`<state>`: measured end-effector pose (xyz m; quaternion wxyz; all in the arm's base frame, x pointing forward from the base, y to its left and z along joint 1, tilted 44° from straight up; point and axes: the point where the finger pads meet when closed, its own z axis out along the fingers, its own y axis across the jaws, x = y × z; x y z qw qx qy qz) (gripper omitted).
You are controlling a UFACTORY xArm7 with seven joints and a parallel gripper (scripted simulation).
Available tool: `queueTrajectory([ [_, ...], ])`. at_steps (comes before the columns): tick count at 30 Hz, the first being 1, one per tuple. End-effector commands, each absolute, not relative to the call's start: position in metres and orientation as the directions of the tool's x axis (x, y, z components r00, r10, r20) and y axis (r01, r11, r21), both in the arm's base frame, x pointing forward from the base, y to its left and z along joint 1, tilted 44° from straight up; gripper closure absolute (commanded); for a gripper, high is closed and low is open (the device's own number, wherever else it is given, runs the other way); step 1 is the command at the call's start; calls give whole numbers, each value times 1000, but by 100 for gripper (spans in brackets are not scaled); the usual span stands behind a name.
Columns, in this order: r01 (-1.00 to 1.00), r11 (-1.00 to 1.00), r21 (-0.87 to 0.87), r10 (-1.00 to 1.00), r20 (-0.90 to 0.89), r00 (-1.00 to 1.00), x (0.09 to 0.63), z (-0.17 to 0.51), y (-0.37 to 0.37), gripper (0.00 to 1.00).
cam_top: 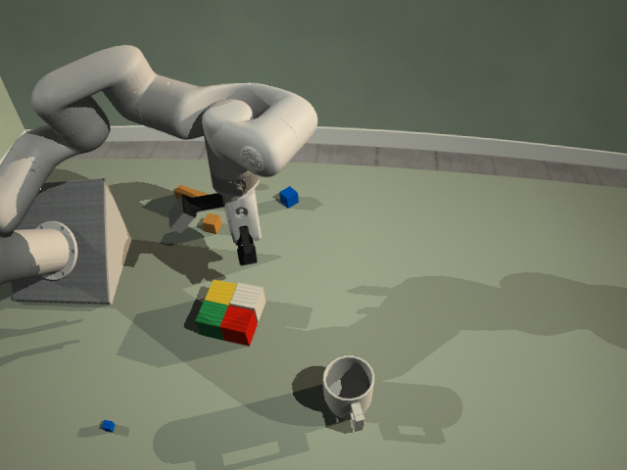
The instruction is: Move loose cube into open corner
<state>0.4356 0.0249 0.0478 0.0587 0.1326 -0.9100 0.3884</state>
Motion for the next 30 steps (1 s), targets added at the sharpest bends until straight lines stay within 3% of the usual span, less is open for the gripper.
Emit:
queueTrajectory([
  [1,-490,606,-627,-353,340,-872,431,45,30,53],
  [9,-833,376,-406,-591,587,-553,424,39,34,53],
  [16,-979,123,-162,-708,677,-201,422,37,36,53],
  [30,-980,121,-160,-708,678,-198,422,37,36,53],
])
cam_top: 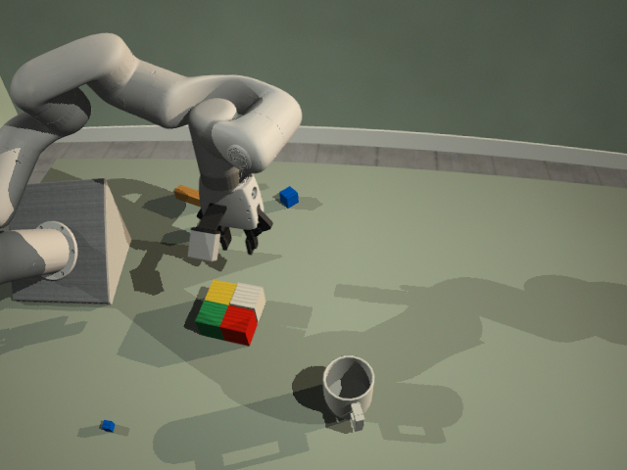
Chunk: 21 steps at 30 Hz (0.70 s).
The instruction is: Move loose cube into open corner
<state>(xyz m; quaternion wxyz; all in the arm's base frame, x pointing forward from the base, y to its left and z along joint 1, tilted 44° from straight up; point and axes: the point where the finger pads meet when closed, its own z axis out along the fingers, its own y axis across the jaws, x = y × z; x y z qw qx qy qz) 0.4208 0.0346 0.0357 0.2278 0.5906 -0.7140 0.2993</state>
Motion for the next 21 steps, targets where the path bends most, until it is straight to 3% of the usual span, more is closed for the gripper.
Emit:
queueTrajectory([
  [1,-980,121,-160,-708,678,-198,422,37,36,53],
  [21,-980,121,-161,-709,677,-198,422,23,22,53],
])
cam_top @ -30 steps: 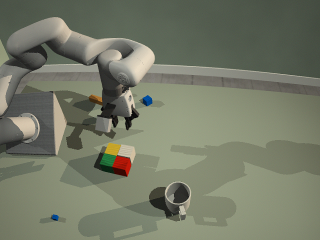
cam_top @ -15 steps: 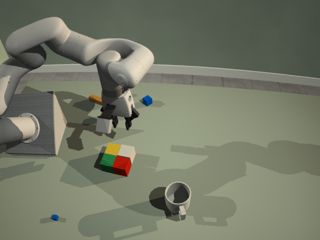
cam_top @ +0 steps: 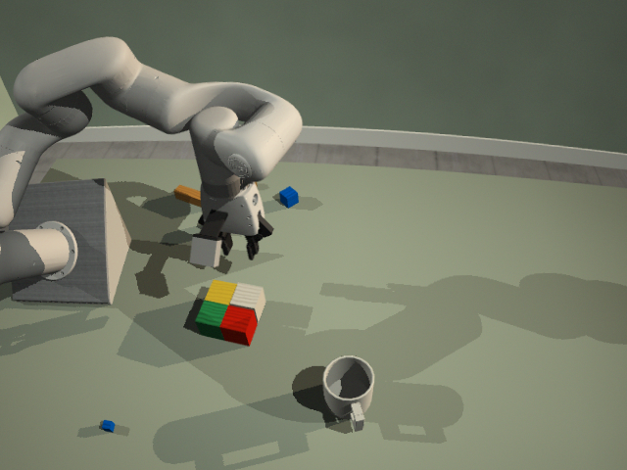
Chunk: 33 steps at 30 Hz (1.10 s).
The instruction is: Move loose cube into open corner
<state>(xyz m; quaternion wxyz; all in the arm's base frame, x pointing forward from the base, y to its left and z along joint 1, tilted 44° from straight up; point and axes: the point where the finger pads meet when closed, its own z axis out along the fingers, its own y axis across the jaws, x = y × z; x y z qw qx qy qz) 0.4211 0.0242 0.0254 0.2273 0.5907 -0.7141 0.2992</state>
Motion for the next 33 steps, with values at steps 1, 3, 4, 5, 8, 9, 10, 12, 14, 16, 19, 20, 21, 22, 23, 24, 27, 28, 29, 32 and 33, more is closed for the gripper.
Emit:
queueTrajectory([
  [1,-980,121,-161,-709,677,-198,422,23,22,53],
  [3,-980,121,-161,-709,677,-198,422,21,20,53],
  [4,-980,121,-161,-709,677,-198,422,19,18,53],
  [5,-980,121,-161,-709,677,-198,422,17,16,53],
  [8,-980,121,-161,-709,677,-198,422,11,10,53],
  [9,-980,121,-161,-709,677,-198,422,9,8,53],
  [10,-980,121,-161,-709,677,-198,422,7,6,53],
  [12,-980,121,-161,-709,677,-198,423,3,2,53],
  [14,-980,121,-161,-709,677,-198,423,-2,-3,53],
  [16,-980,121,-161,-709,677,-198,423,-6,-7,53],
  [19,-980,121,-161,-709,677,-198,423,-8,-9,53],
  [20,-980,121,-161,-709,677,-198,423,-10,-11,53],
  [21,-980,121,-161,-709,677,-198,423,-12,-13,53],
  [22,-980,121,-161,-709,677,-198,423,-14,-15,53],
  [23,-980,121,-161,-709,677,-198,423,-16,-17,53],
  [24,-980,121,-161,-709,677,-198,423,-18,-19,53],
  [27,-980,121,-161,-709,677,-198,423,-23,-24,53],
  [28,-980,121,-161,-709,677,-198,423,-25,-25,53],
  [29,-980,121,-161,-709,677,-198,423,-26,-27,53],
  [32,-980,121,-161,-709,677,-198,424,-29,-30,53],
  [33,-980,121,-161,-709,677,-198,424,-30,-31,53],
])
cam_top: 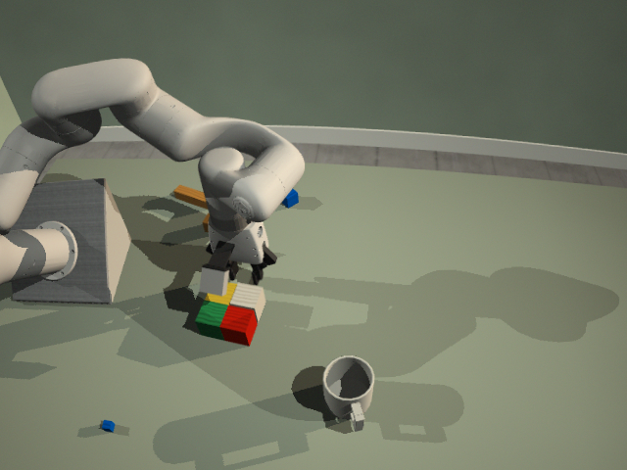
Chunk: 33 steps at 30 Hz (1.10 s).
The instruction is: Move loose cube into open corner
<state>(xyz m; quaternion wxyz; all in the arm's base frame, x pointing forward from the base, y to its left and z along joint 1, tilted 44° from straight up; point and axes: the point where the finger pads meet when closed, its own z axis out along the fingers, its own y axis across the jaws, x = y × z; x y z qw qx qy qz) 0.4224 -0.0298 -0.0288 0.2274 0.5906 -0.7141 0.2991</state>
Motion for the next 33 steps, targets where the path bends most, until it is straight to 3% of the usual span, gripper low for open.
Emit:
queueTrajectory([
  [1,-980,121,-161,-709,677,-198,424,-31,-32,53],
  [33,-980,121,-161,-709,677,-198,424,-33,-34,53],
])
